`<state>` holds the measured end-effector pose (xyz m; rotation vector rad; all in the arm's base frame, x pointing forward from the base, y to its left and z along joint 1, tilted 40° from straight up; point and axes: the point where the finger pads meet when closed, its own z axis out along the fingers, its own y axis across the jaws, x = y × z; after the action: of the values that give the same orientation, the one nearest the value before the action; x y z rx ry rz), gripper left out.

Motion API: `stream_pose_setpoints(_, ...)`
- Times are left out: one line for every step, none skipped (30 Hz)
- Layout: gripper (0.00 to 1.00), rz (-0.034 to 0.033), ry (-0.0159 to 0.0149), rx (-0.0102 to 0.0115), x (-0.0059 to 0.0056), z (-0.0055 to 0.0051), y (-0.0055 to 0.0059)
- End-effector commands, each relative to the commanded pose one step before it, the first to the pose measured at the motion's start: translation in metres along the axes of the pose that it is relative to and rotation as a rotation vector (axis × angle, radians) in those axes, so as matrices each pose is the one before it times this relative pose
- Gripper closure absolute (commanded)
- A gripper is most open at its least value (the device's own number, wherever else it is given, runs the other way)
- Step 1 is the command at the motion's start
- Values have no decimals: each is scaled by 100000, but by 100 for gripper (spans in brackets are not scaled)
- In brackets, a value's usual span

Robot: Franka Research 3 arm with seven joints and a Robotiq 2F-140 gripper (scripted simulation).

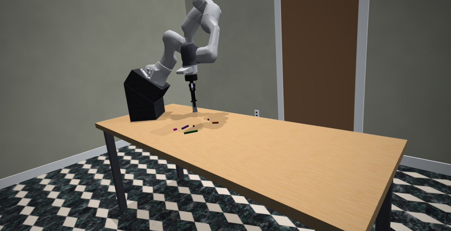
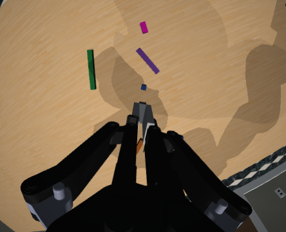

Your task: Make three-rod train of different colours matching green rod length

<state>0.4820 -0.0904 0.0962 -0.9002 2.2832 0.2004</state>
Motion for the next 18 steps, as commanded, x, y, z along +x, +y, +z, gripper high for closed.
stream_pose_setpoints(97,2958,343,-29,-58,617,-24)
stream_pose_setpoints(97,0,0,0,-5,267,2)
stream_pose_setpoints(97,1,1,0,-4,303,4)
stream_pose_setpoints(97,0,-1,0,-6,335,2)
stream_pose_setpoints(97,0,0,0,-6,365,3)
stream_pose_setpoints(97,0,0,0,-6,391,4)
stream_pose_setpoints(97,0,0,0,-7,413,4)
stream_pose_setpoints(97,0,0,0,-7,430,4)
stream_pose_setpoints(97,0,0,0,-7,441,4)
stream_pose_setpoints(97,0,0,0,-8,448,4)
stream_pose_setpoints(97,0,0,0,-8,449,4)
stream_pose_setpoints(97,0,0,0,0,0,0)
stream_pose_setpoints(97,0,0,0,0,0,0)
stream_pose_setpoints(97,0,0,0,-7,444,4)
stream_pose_setpoints(97,0,0,0,-7,435,4)
stream_pose_setpoints(97,0,0,0,-7,419,4)
stream_pose_setpoints(97,0,0,0,-7,399,4)
stream_pose_setpoints(97,0,0,0,-6,374,4)
